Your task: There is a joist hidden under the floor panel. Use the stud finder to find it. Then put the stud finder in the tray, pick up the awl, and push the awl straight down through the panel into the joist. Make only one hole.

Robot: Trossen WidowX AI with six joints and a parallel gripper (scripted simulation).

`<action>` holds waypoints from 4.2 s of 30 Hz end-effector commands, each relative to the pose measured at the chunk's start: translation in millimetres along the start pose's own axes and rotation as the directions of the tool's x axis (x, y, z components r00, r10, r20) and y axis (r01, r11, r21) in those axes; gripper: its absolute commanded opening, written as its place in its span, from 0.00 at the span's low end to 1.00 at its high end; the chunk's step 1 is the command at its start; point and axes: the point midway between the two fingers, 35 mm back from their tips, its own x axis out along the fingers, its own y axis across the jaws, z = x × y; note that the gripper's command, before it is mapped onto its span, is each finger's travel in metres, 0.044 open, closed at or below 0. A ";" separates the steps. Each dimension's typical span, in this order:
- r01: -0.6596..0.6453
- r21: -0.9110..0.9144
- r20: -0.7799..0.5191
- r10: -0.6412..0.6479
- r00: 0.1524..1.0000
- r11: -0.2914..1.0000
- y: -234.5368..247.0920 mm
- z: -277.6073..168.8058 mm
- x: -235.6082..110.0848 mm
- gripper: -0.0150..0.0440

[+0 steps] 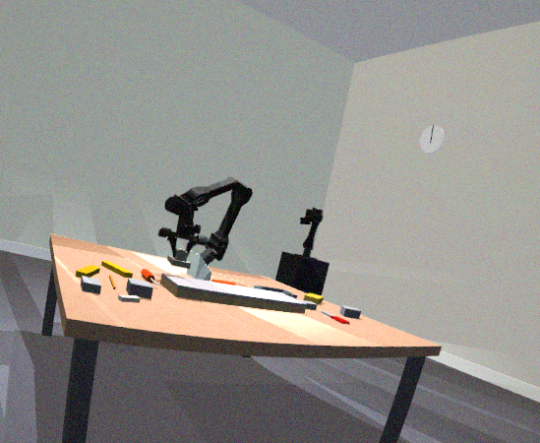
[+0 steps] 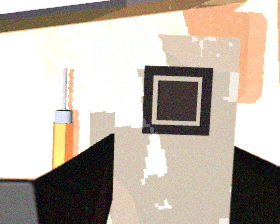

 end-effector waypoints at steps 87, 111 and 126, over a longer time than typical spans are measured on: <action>-0.026 -0.166 0.015 0.029 0.999 0.986 2.7 178.4 36.1 0.25; -0.028 -0.167 0.015 0.031 0.999 0.986 2.7 169.6 67.0 0.25; -0.029 -0.166 0.015 0.032 0.999 0.986 13.8 166.1 72.4 0.25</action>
